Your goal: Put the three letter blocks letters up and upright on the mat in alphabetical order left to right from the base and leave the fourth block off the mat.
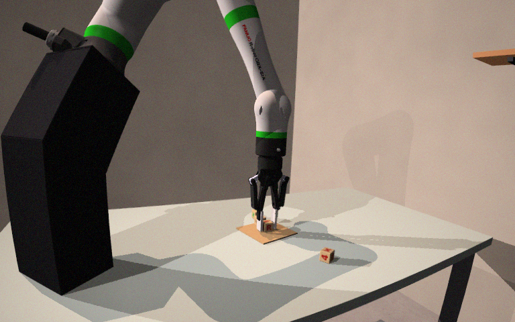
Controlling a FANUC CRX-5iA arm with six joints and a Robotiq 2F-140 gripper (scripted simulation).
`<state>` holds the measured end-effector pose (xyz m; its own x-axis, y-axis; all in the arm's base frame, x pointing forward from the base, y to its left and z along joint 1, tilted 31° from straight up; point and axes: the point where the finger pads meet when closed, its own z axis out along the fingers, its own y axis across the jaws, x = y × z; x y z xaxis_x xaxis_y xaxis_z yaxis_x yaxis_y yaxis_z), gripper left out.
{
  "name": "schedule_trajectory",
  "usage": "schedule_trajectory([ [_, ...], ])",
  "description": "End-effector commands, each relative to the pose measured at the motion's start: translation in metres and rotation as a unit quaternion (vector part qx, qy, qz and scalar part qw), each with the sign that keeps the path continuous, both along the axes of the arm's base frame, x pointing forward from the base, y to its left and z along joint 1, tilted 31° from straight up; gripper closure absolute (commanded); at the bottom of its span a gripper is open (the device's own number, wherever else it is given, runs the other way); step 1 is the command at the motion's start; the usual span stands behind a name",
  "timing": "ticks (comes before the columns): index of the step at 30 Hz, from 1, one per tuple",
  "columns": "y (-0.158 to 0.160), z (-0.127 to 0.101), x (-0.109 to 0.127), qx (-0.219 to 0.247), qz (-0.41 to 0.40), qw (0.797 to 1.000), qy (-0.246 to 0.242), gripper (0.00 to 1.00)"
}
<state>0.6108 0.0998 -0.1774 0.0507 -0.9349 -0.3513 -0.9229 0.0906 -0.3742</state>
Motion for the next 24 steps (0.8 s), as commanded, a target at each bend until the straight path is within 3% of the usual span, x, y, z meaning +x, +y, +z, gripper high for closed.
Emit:
schedule_trajectory([
  [1, -0.003, 0.007, -0.003, 0.0, 0.0, 1.0, 0.0, 0.72],
  [5, -0.006, 0.014, -0.006, 0.0, 0.0, 1.0, 0.0, 0.72],
  [17, -0.026, 0.066, -0.029, 0.0, 0.0, 1.0, 0.0, 0.72],
  [24, -0.03, 0.074, -0.033, 0.0, 0.0, 1.0, 0.0, 0.72],
])
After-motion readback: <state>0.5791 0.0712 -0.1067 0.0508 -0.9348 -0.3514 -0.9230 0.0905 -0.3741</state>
